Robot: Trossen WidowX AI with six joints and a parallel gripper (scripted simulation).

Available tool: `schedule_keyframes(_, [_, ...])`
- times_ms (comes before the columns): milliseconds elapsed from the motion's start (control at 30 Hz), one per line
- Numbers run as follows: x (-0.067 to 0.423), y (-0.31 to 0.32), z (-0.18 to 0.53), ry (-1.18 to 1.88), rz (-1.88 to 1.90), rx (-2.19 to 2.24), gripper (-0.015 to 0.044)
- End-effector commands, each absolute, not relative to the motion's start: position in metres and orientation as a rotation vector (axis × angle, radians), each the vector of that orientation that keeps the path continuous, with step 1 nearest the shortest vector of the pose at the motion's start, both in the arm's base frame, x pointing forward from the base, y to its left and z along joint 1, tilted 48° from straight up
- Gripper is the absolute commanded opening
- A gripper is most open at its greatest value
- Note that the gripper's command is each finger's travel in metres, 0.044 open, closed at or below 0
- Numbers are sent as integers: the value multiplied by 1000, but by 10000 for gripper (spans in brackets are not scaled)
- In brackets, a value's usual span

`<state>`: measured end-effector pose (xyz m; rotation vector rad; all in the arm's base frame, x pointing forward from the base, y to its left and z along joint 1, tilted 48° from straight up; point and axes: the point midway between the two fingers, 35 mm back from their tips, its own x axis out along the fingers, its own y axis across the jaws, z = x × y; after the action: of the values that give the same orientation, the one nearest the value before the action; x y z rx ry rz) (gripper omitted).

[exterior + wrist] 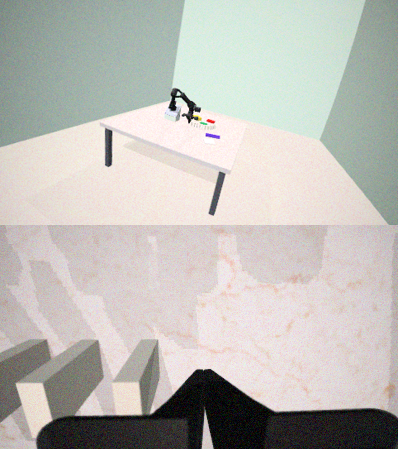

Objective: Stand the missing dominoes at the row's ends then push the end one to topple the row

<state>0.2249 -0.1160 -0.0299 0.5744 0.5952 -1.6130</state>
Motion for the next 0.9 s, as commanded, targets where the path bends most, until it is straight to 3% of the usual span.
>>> schedule_keyframes(0, [235,-118,-29,589,-1612,573,0])
schedule_keyframes(467, [258,-121,-29,588,-1611,574,0])
schedule_keyframes(867, [283,-79,11,589,-1610,578,0])
